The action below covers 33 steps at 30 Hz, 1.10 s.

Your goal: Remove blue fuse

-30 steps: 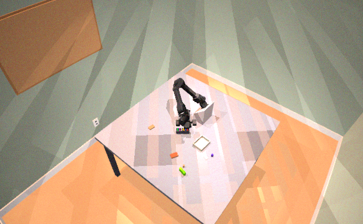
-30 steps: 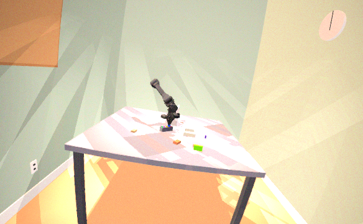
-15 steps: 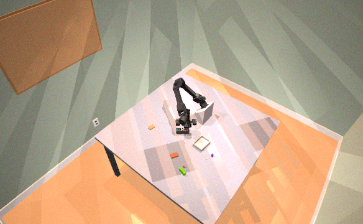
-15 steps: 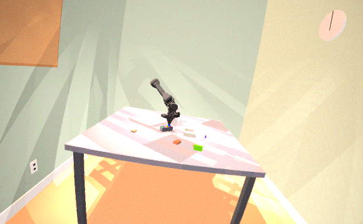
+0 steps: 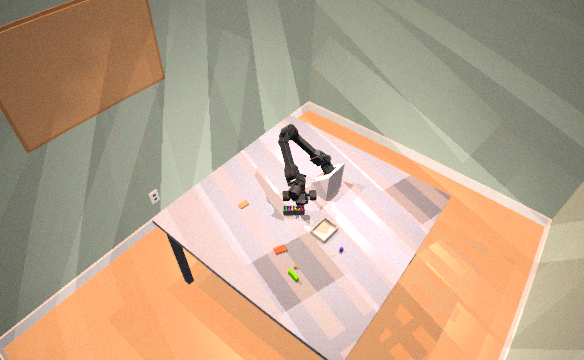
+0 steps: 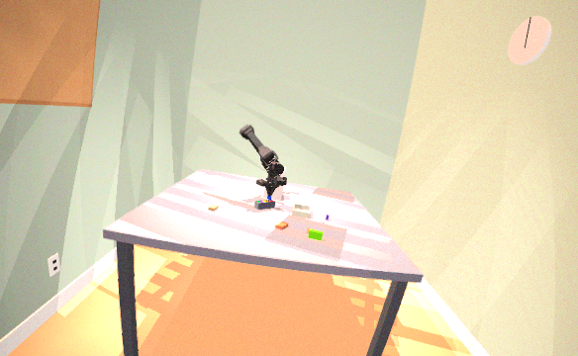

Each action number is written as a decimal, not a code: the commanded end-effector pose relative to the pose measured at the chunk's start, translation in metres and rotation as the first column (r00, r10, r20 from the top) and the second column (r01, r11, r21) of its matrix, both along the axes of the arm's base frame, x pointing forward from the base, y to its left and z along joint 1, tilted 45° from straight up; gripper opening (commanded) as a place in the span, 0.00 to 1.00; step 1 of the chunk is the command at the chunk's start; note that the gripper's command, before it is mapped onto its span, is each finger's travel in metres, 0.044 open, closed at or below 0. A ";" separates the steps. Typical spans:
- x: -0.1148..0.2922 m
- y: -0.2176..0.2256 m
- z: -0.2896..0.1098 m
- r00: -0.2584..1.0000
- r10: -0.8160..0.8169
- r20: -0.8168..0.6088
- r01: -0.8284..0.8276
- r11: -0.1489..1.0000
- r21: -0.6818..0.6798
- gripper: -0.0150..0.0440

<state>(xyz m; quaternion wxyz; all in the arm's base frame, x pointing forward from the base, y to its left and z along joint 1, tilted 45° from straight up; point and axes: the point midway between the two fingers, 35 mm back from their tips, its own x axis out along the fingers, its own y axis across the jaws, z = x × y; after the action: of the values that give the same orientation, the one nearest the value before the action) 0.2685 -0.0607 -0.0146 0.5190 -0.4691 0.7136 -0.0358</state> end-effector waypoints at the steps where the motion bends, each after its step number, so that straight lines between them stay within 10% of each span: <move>1: 0.001 0.002 0.003 1.000 -0.004 0.008 0.004 1.000 0.006 0.25; 33: 0.009 0.033 0.012 1.000 -0.002 0.009 0.001 1.000 0.012 0.25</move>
<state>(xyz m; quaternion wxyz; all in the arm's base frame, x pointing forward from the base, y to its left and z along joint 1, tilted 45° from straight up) 0.2727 -0.0372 0.0044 0.5243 -0.4672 0.7109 -0.0375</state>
